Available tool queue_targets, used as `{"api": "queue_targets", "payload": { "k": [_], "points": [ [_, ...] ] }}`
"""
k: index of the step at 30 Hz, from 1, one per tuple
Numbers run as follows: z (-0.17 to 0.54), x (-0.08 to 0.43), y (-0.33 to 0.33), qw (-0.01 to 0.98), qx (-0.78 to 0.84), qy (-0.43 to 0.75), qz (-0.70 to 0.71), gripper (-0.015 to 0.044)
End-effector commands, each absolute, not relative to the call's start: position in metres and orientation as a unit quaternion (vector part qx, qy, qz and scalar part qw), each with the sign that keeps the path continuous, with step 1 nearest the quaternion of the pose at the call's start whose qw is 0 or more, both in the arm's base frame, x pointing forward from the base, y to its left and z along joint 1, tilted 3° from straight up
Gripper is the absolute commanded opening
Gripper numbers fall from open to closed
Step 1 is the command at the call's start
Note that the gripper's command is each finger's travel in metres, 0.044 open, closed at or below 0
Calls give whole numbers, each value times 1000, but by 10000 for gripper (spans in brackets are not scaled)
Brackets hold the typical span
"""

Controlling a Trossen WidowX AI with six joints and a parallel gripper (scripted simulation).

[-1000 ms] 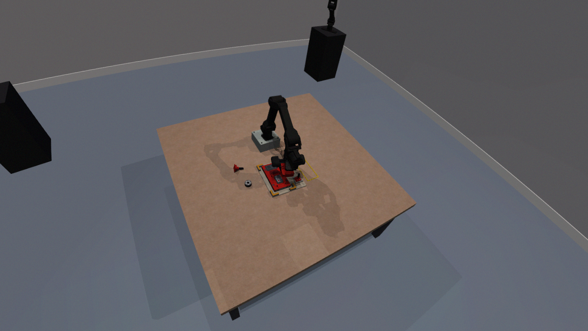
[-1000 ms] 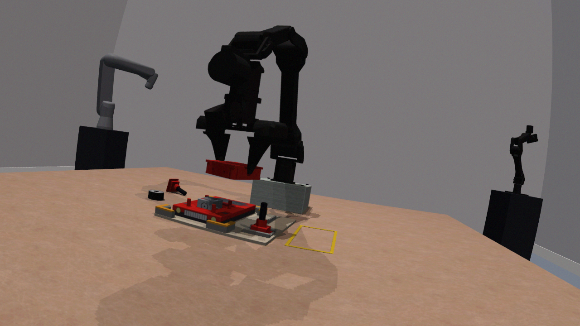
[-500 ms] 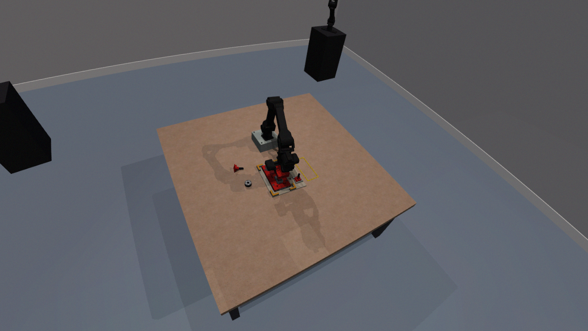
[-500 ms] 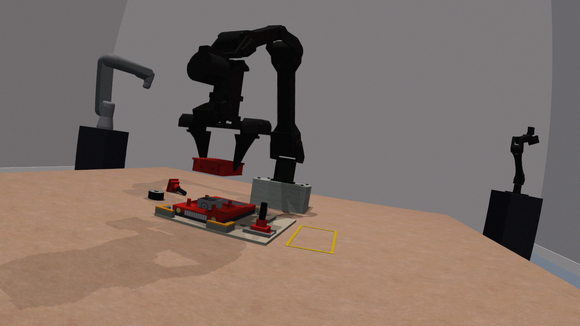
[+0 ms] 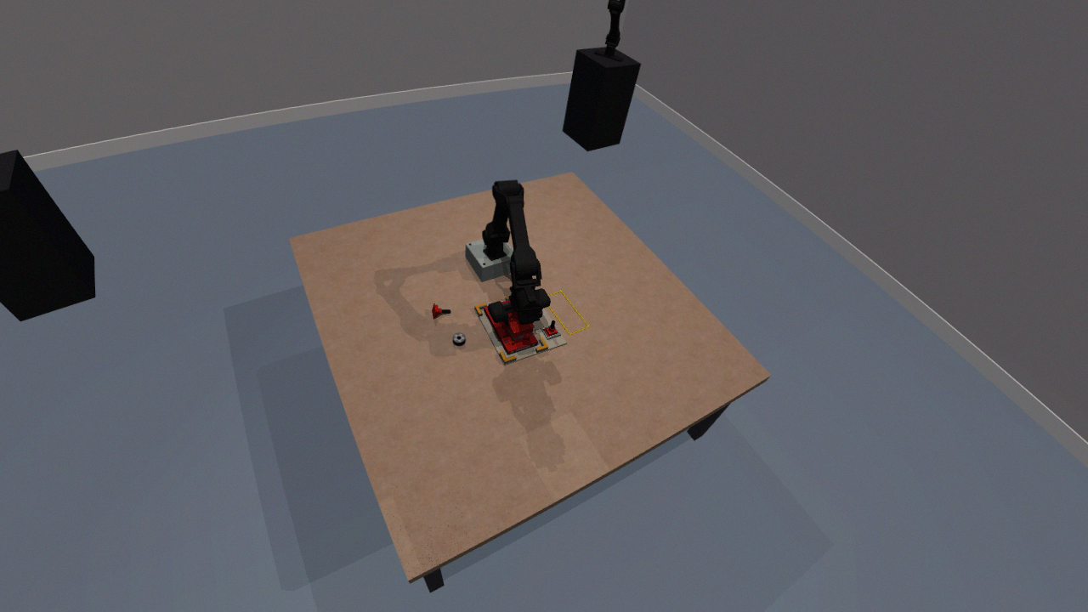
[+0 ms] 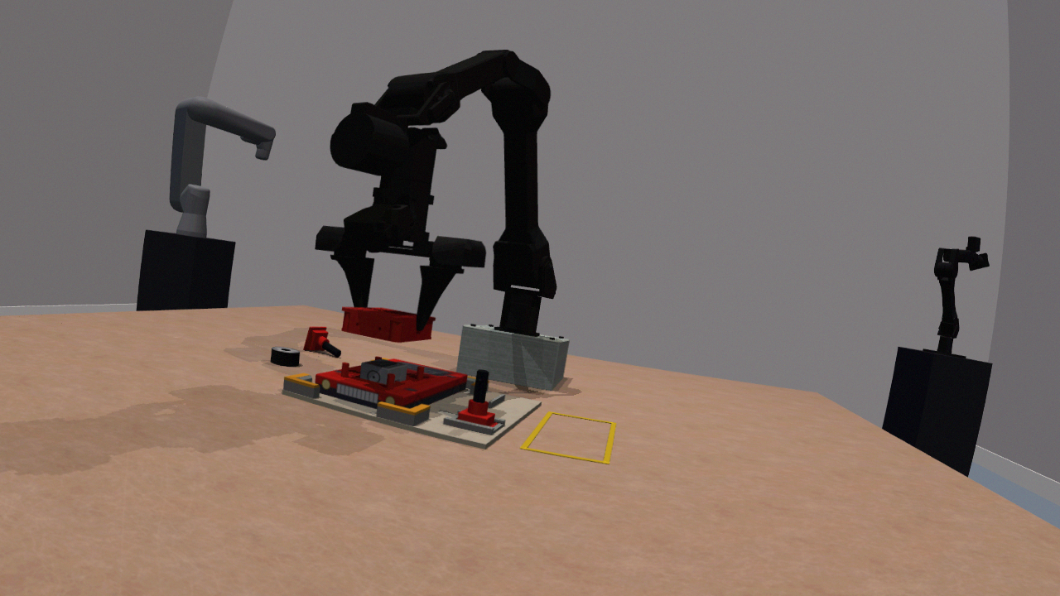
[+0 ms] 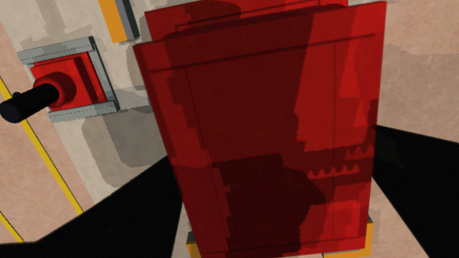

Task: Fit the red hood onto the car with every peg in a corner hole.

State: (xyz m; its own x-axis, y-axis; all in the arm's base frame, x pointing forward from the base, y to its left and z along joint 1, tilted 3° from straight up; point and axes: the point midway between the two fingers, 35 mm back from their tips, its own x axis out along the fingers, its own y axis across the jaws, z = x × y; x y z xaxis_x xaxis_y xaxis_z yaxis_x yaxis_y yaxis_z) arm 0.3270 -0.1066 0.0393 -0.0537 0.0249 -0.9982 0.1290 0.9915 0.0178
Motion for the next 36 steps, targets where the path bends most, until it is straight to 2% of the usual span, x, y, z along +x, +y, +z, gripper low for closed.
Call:
{"api": "queue_targets", "payload": {
  "k": [1,36],
  "points": [
    [17,323,-106,680,52,730,-36,0],
    [14,324,-107,680,52,730,-36,0]
  ]
}}
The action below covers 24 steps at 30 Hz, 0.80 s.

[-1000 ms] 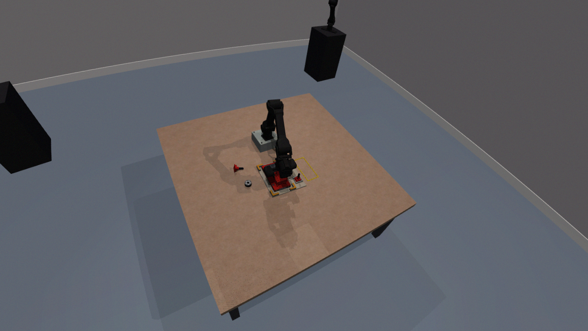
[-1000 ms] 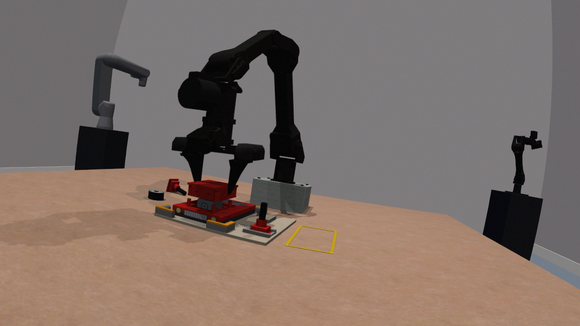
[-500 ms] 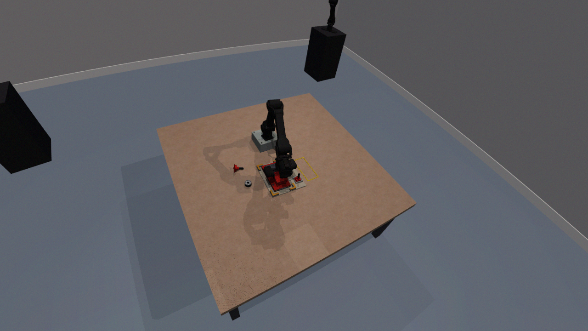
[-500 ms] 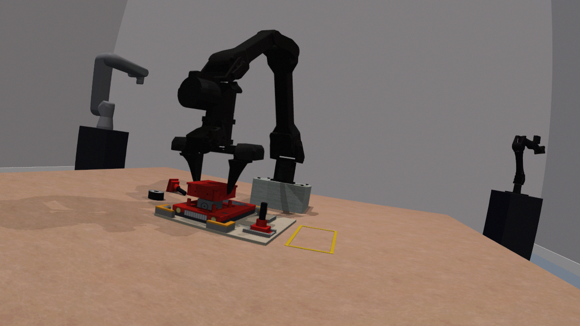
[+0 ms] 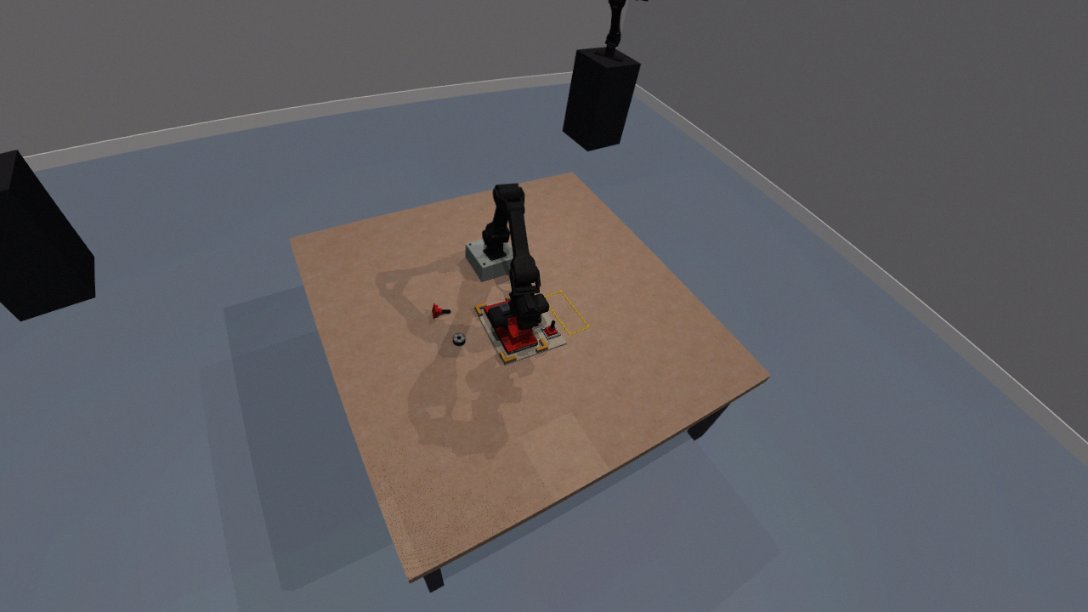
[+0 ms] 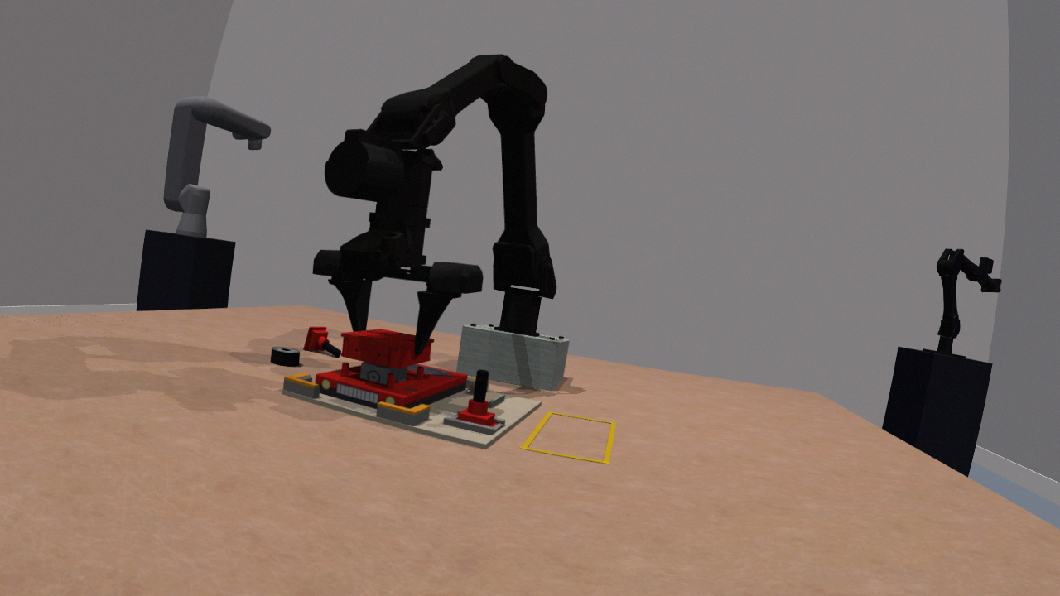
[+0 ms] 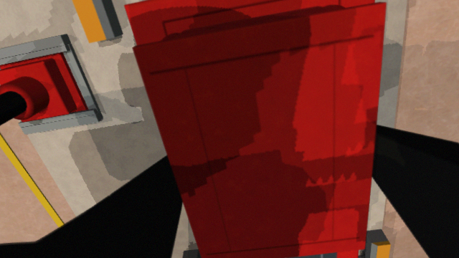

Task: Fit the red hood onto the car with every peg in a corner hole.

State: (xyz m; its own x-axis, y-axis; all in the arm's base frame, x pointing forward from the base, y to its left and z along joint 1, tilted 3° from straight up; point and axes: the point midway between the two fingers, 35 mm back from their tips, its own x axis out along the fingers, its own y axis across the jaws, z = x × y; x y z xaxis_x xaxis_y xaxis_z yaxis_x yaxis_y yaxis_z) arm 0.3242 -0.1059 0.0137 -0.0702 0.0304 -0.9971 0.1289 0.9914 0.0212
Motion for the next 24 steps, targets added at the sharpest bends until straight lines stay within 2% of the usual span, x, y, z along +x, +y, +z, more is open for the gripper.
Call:
{"api": "queue_targets", "payload": {
  "k": [1,24],
  "points": [
    [14,324,-107,680,52,730,-36,0],
    [7,325,-107,680,52,730,-36,0]
  ]
}}
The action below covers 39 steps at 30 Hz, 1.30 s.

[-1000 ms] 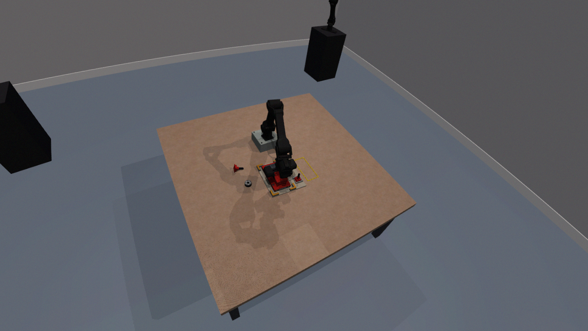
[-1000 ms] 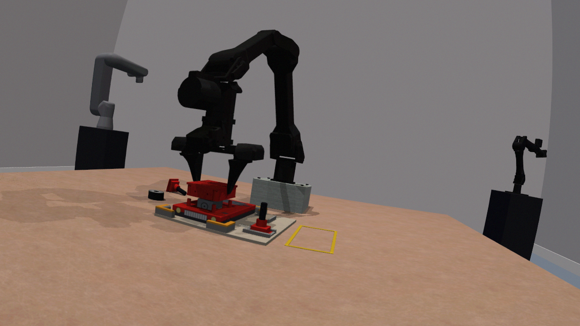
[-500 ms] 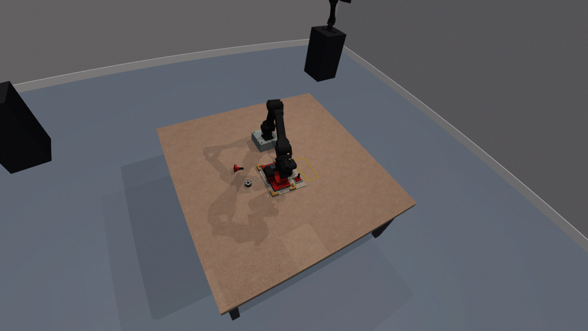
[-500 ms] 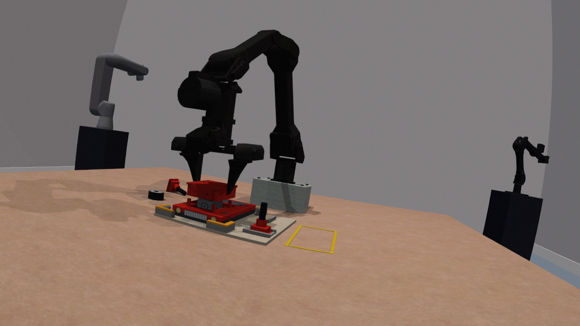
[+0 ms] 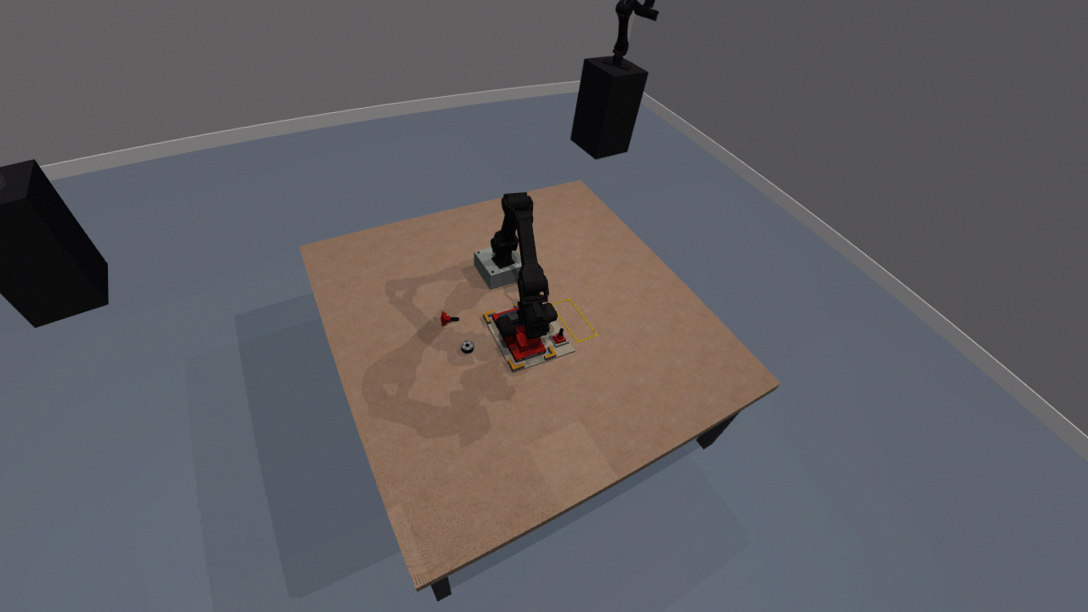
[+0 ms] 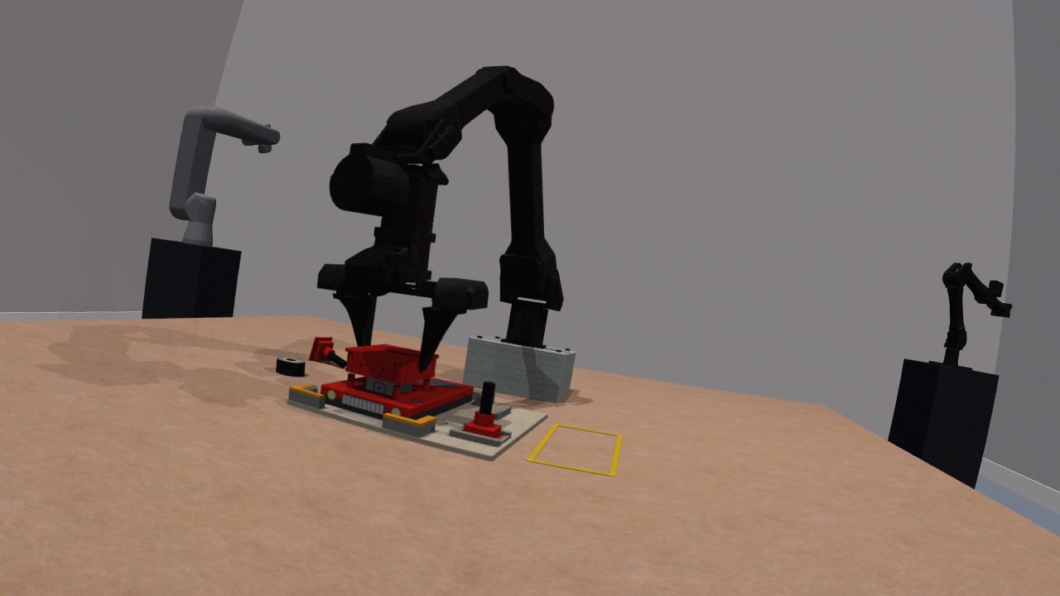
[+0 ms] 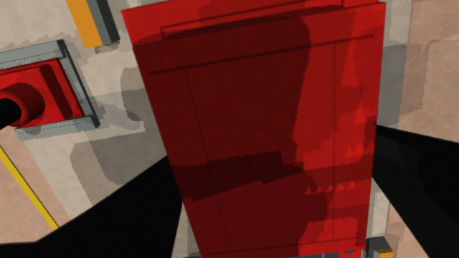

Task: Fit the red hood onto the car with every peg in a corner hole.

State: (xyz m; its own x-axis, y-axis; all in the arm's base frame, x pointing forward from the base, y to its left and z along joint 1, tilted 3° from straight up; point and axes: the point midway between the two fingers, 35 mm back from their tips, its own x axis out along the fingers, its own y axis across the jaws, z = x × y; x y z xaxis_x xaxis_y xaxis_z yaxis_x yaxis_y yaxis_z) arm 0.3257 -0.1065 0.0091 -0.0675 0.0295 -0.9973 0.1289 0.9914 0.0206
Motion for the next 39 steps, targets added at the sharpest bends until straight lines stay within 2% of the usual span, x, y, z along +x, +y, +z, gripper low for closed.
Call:
{"api": "queue_targets", "payload": {
  "k": [1,39],
  "points": [
    [6,325,-107,680,52,730,-36,0],
    [9,325,-107,680,52,730,-37,0]
  ]
}}
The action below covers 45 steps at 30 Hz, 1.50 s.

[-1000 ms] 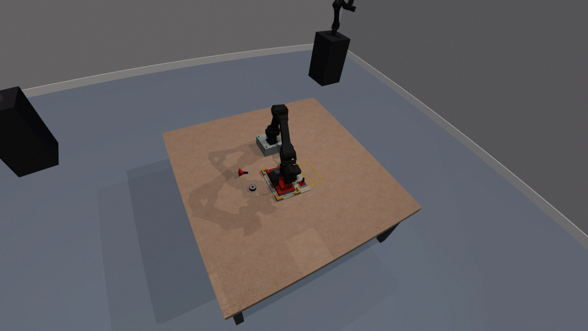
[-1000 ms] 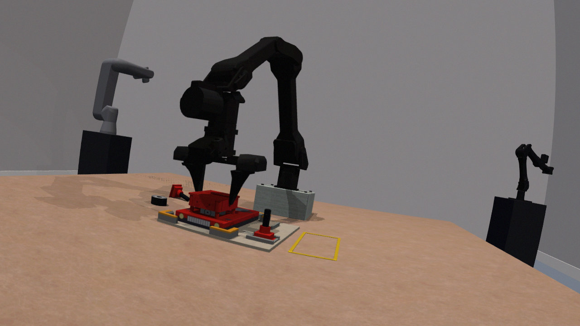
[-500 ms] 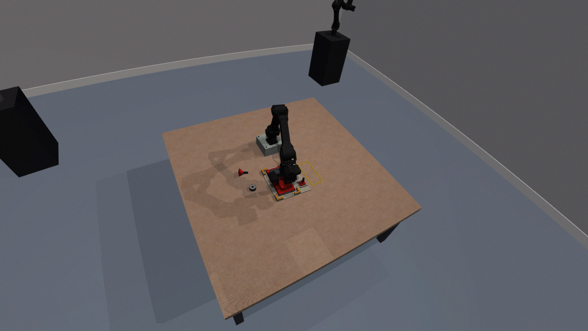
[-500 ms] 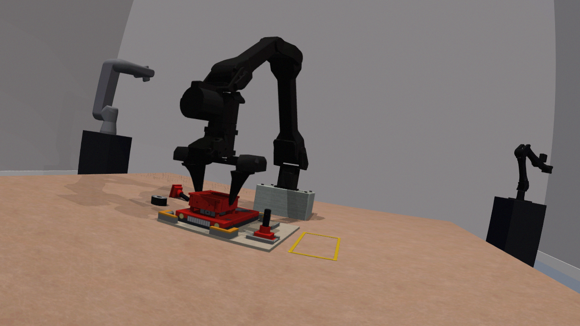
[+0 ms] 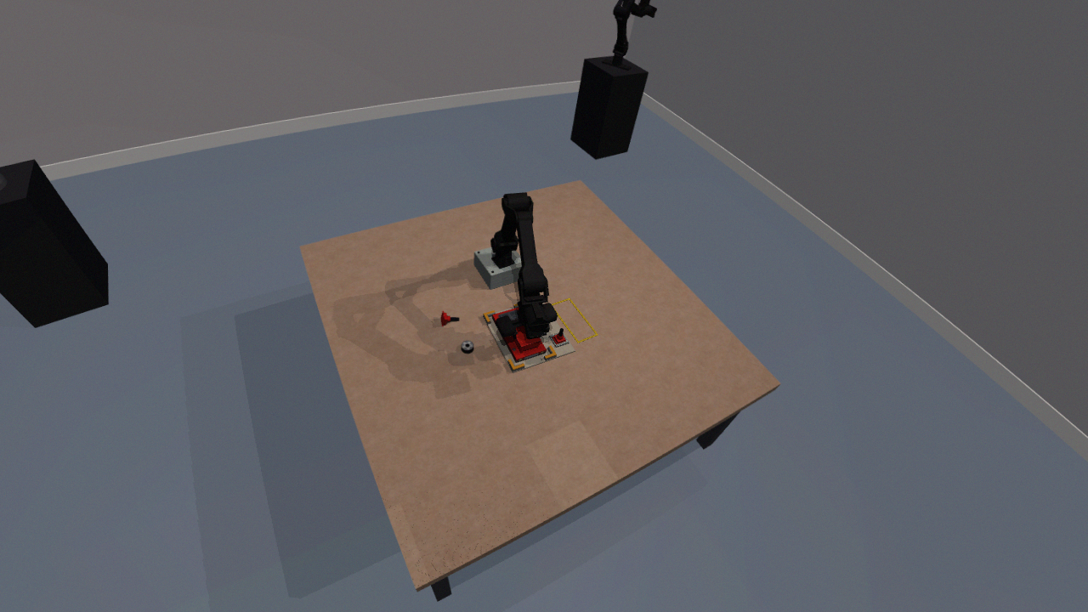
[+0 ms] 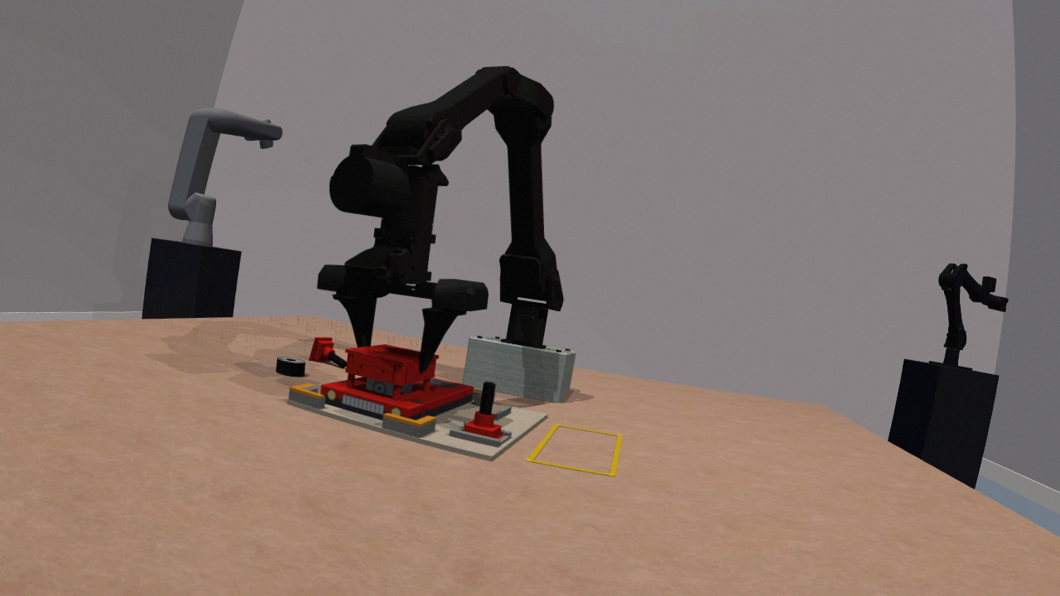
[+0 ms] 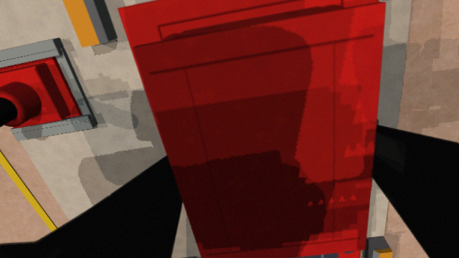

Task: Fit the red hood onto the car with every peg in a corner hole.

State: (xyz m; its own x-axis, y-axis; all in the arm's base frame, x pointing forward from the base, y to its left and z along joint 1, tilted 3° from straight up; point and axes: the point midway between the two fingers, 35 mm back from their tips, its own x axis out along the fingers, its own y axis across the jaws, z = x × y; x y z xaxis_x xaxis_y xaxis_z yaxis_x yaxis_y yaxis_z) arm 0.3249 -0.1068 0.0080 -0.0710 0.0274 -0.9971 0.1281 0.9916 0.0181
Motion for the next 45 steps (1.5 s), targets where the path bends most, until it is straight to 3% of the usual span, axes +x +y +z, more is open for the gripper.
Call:
{"api": "queue_targets", "payload": {
  "k": [1,45],
  "points": [
    [9,325,-107,680,52,730,-37,0],
    [-3,324,-107,683,48,728,-39,0]
  ]
}}
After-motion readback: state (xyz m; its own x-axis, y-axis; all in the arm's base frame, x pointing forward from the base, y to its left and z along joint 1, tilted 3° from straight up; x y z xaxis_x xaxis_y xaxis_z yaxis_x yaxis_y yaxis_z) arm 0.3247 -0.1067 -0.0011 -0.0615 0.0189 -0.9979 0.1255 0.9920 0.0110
